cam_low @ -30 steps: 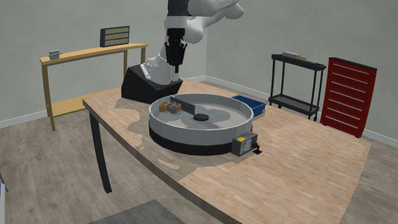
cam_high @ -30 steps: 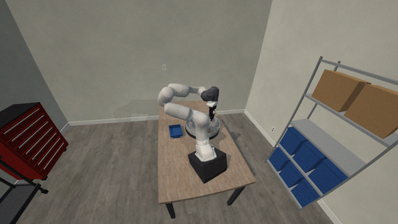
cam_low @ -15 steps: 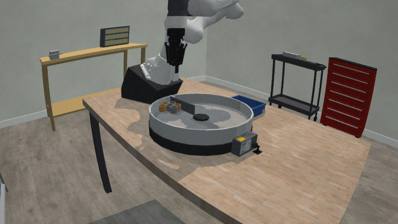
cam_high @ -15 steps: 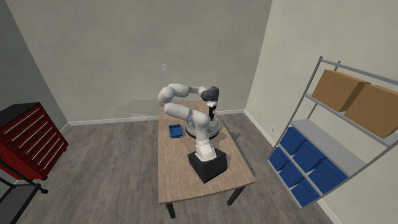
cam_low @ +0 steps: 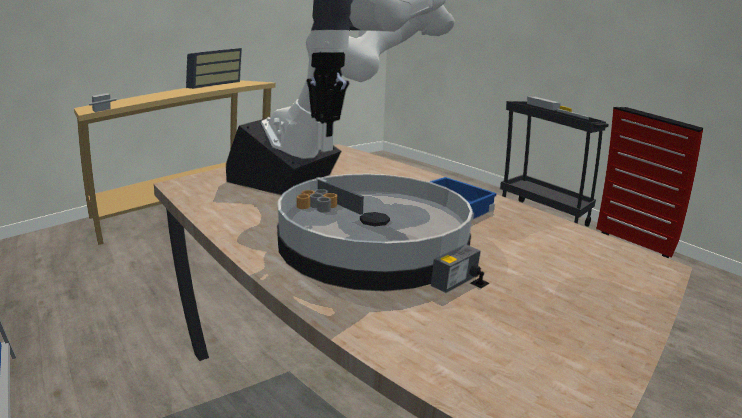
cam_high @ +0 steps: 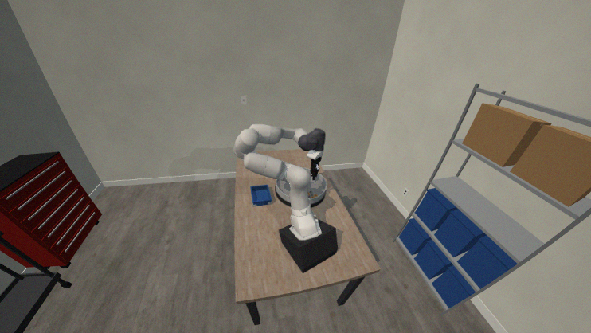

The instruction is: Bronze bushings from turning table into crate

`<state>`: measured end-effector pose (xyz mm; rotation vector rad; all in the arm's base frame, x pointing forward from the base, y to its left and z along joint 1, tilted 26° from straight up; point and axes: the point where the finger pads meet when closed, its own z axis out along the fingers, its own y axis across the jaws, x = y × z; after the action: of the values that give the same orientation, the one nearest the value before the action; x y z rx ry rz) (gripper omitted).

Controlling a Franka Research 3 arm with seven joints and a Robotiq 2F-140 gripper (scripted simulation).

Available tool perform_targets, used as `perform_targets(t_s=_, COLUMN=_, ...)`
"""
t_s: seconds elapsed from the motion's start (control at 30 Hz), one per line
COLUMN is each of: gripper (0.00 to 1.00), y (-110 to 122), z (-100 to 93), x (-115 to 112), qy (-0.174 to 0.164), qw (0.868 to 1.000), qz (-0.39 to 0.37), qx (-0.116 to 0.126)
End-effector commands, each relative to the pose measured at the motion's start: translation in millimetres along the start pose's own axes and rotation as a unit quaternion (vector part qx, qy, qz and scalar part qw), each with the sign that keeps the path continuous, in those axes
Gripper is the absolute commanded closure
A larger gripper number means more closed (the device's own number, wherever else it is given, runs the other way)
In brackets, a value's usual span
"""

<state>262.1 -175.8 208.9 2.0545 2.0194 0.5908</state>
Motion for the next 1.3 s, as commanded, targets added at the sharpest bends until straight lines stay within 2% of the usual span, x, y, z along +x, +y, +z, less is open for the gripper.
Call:
perform_targets(t_s=0.0, gripper=0.91, y=0.0, z=0.2, x=0.7, qy=0.001, qw=1.0, qz=0.002, qx=0.0)
perform_targets(t_s=0.47, gripper=0.94, y=-0.2, z=1.4, x=0.2, qy=0.008, qw=1.0, qz=0.004, qx=-0.001)
perform_targets(t_s=0.6, gripper=0.94, y=-0.8, z=3.9, x=-1.1, qy=0.022, qw=1.0, qz=0.007, qx=-0.002)
perform_targets(t_s=0.8, gripper=0.94, y=-3.4, z=10.7, x=-6.3, qy=0.059, qw=0.998, qz=0.017, qx=-0.005)
perform_targets(t_s=0.97, gripper=0.94, y=-5.9, z=18.7, x=-12.2, qy=0.103, qw=0.994, qz=0.029, qx=-0.008)
perform_targets(t_s=1.03, gripper=0.94, y=-5.9, z=18.7, x=-12.2, qy=0.103, qw=0.994, qz=0.029, qx=-0.008)
perform_targets(t_s=1.27, gripper=0.94, y=-10.7, z=32.4, x=-22.9, qy=0.177, qw=0.983, qz=0.049, qx=-0.015)
